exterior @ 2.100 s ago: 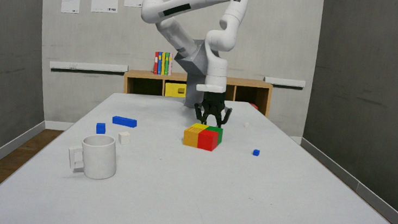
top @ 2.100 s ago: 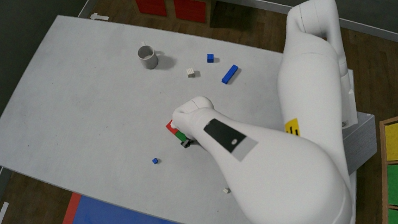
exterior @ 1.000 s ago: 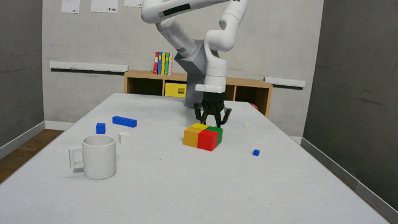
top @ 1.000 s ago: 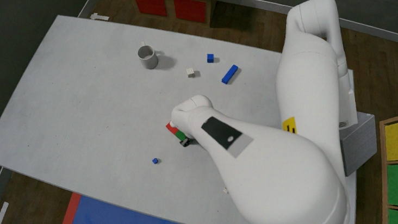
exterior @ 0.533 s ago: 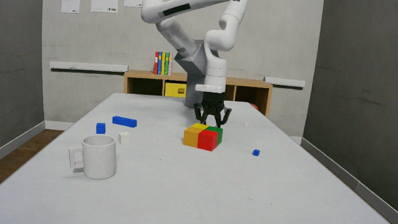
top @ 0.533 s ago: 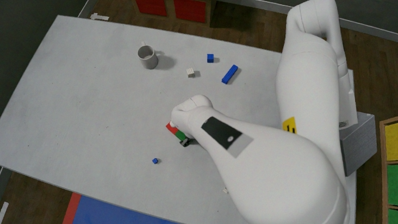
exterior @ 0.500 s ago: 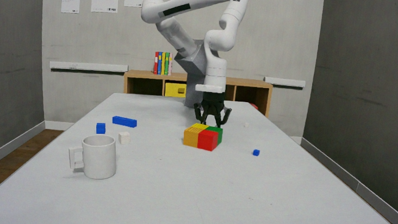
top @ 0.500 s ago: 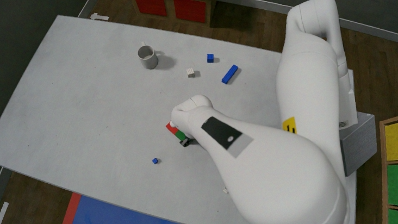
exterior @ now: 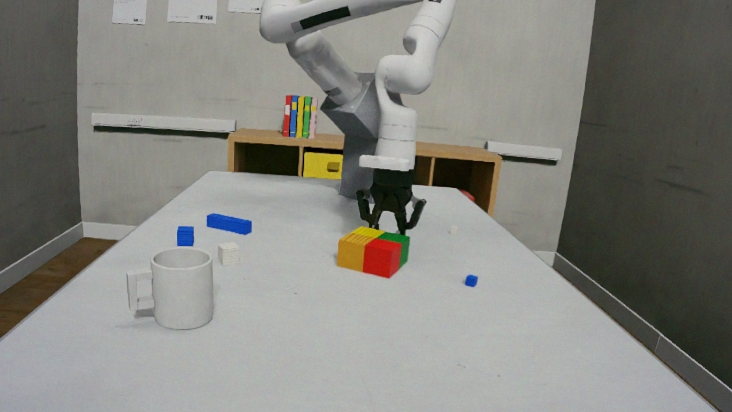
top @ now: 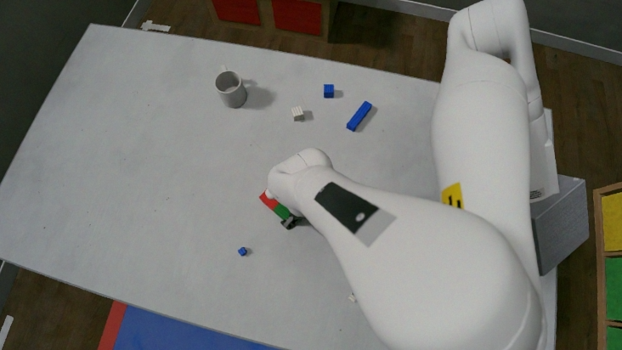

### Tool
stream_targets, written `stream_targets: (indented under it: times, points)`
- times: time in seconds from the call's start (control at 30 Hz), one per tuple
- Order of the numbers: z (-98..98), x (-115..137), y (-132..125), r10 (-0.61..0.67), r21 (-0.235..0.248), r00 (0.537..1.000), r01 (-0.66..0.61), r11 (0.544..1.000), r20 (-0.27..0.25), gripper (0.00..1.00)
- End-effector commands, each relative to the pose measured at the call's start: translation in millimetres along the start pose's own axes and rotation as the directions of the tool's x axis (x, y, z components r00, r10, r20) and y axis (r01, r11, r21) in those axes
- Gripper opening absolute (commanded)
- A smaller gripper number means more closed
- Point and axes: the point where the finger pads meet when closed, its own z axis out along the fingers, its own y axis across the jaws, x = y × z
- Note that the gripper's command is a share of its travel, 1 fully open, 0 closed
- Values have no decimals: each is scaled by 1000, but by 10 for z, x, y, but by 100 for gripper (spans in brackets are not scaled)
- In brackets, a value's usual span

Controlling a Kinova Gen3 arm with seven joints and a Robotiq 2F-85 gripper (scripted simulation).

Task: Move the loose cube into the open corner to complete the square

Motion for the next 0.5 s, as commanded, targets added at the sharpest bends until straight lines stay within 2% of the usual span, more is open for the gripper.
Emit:
stream_targets:
  times: [0.0,0.47]
  points:
    - [-2,-7,-14,-6,3,1000,6,1000,1,54]
    - [-2,-87,-14,-6,3,1000,6,1000,1,54]
